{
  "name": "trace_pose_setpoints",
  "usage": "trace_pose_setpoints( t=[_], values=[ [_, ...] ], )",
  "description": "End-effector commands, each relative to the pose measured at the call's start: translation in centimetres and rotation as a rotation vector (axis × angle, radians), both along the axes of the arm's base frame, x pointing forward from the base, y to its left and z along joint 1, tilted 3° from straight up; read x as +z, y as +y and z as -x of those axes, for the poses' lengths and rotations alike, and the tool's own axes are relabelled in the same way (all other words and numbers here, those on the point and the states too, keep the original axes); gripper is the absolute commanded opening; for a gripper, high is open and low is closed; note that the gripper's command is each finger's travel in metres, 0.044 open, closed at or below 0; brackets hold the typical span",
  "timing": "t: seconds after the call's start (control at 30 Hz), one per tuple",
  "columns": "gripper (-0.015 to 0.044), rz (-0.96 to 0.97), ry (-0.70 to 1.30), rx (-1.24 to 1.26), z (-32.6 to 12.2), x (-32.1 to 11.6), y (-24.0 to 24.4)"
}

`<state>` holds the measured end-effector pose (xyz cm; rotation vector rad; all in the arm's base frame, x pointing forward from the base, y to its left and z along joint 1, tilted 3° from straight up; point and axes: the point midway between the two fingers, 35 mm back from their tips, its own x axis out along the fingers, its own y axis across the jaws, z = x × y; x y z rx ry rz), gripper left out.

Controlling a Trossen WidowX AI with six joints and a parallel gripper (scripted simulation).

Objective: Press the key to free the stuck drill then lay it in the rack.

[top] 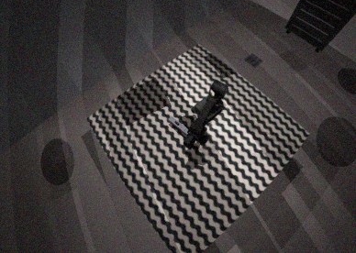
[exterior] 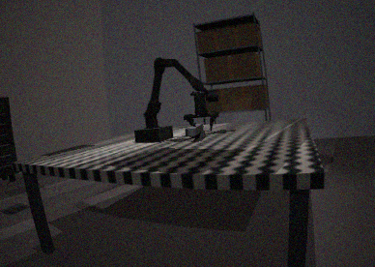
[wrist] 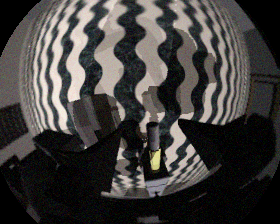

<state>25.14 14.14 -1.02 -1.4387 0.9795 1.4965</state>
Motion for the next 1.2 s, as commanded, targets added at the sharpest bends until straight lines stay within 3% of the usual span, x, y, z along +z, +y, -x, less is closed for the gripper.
trace_pose_setpoints(
  t=[0.0, 0.73, 1.17],
  values=[
    [0.044, -0.001, 0.005, 0.004, -0.03, -0.2, -0.2],
    [0.044, 0.0, 0.005, 0.004, -0.23, -0.65, -0.87],
    [0.0099, -0.001, -0.002, -0.001, -0.36, -0.38, -0.81]
  ],
)
